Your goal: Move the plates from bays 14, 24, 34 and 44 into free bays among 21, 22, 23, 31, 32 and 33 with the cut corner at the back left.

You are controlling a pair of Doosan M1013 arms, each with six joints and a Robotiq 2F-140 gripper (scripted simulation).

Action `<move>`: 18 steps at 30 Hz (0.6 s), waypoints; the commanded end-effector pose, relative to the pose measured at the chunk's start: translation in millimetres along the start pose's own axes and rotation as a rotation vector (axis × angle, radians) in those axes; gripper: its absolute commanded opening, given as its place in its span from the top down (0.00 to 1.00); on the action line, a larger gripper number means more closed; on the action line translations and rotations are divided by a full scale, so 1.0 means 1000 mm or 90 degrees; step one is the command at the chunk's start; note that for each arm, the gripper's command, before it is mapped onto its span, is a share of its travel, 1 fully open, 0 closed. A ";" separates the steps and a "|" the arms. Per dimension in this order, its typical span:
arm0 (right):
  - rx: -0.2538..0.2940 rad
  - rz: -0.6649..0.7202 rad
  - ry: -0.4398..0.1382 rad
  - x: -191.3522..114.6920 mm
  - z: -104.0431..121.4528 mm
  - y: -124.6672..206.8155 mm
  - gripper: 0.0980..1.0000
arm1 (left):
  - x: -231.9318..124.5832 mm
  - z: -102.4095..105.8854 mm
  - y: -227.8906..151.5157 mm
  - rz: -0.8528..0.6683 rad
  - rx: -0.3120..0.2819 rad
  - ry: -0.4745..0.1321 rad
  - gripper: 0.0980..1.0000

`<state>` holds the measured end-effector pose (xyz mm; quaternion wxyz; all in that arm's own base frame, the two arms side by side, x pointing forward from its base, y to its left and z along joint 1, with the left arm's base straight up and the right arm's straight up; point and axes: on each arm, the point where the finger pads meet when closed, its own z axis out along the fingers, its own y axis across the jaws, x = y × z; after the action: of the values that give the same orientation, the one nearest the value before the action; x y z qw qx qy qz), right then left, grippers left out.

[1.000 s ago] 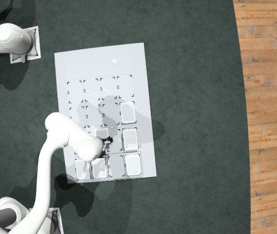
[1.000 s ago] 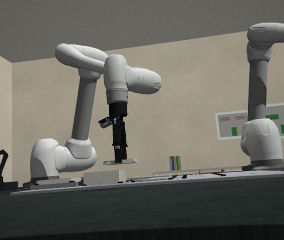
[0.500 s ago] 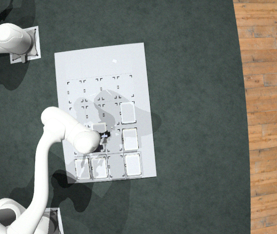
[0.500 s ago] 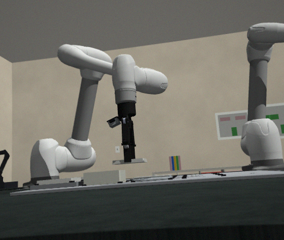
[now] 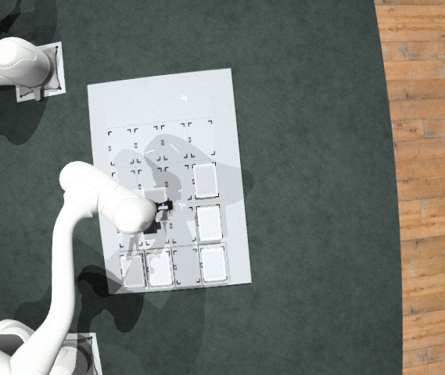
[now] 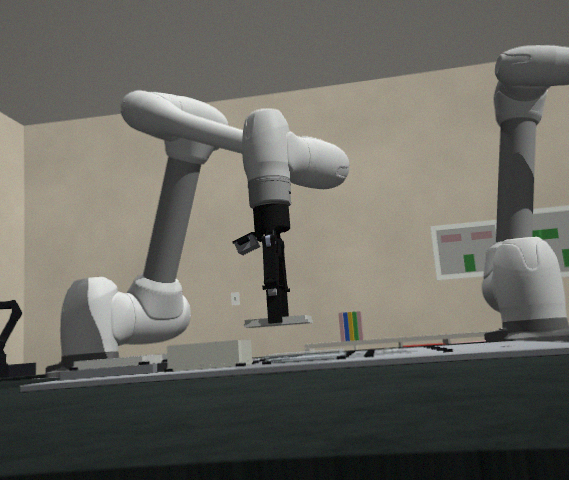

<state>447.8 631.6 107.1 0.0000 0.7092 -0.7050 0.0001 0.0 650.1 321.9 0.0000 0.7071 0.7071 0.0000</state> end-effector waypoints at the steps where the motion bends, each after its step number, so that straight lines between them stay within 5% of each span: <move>1: 0.000 0.000 -0.001 -0.004 -0.001 0.001 1.00 | 0.000 -0.001 0.000 0.000 0.000 0.001 0.00; 18: 0.000 0.000 -0.001 -0.042 -0.001 0.013 1.00 | 0.000 -0.001 0.000 0.000 0.000 0.001 0.00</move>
<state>435.0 670.2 107.2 0.0001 0.7091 -0.7051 0.0001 0.0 650.1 321.9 0.0000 0.7071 0.7071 0.0000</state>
